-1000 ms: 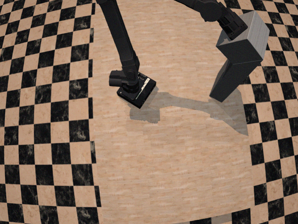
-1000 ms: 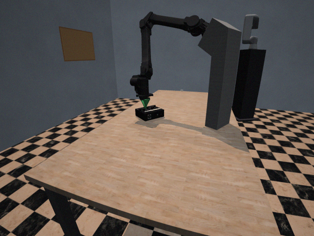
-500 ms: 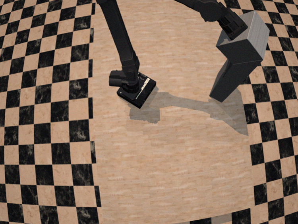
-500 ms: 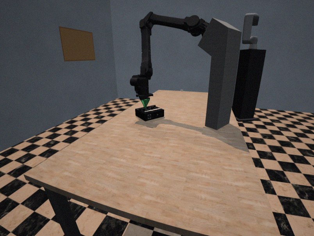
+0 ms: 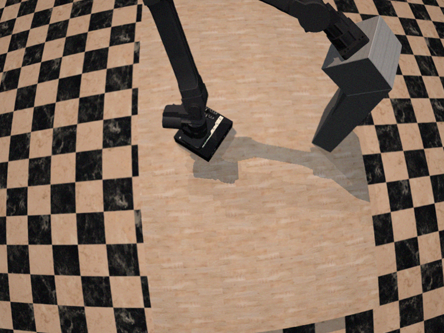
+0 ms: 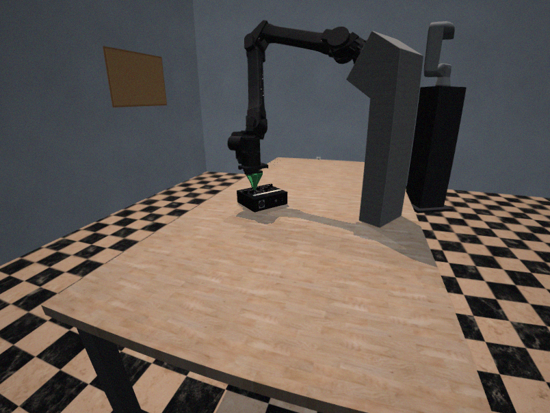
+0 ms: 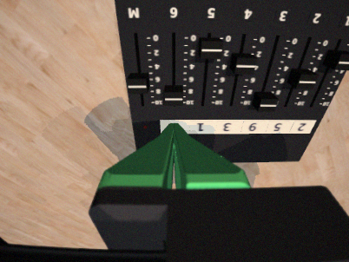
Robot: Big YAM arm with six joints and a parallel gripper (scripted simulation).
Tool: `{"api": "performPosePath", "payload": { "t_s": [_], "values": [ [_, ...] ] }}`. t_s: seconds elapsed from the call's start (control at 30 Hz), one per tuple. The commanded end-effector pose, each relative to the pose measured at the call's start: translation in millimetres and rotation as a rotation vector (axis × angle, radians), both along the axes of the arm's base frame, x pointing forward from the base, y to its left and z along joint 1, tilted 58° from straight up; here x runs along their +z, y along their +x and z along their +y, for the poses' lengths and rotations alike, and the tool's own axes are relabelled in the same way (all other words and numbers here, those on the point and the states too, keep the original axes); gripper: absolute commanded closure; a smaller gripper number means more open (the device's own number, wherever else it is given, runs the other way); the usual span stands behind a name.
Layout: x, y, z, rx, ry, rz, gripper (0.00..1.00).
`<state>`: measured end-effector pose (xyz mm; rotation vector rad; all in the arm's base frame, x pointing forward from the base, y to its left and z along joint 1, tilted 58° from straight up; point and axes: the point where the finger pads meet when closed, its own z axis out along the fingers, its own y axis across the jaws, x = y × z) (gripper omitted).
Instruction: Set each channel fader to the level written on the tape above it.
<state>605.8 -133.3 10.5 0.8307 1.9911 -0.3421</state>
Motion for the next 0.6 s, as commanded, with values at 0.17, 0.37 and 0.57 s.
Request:
{"api": "performPosePath", "payload": {
  "t_s": [0.17, 0.37, 0.57],
  "values": [
    [7, 1.6, -3, 0.0, -0.005, -0.015, 1.0],
    [6, 1.3, -3, 0.001, -0.005, -0.015, 1.0],
    [-5, -3.6, 3, 0.006, -0.001, 0.002, 1.0]
  ]
}}
